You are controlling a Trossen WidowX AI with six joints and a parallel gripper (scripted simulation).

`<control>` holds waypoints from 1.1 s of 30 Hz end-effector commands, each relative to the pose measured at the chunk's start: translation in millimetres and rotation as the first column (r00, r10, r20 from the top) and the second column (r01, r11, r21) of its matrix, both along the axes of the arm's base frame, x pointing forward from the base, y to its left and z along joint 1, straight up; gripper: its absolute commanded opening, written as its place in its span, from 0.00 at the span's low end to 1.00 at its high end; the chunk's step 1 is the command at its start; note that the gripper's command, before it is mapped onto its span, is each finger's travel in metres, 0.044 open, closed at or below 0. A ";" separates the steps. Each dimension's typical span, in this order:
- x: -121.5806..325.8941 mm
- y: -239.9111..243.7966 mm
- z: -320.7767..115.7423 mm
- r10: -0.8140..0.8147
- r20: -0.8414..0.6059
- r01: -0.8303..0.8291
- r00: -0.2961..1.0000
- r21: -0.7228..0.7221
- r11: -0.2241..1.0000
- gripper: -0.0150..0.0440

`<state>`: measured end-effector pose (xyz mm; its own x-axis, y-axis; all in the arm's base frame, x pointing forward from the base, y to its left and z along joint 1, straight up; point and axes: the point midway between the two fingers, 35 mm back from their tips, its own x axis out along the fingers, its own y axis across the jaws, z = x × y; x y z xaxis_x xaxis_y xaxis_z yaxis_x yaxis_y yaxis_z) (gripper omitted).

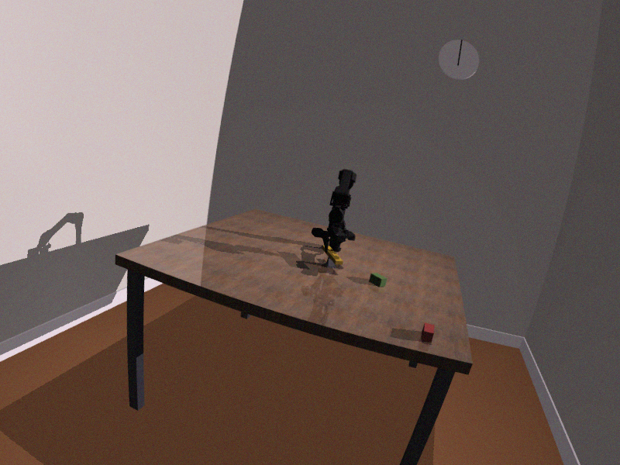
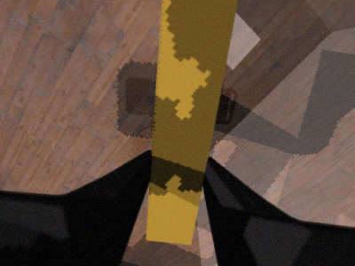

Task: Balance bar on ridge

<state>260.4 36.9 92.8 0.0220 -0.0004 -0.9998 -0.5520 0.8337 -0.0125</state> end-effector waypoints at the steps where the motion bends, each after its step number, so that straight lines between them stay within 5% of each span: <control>1: 0.3 0.6 -0.5 0.003 0.001 -0.003 1.000 0.004 1.000 0.25; 33: 0.4 0.6 -3.2 0.003 0.001 -0.003 1.000 0.004 1.000 0.25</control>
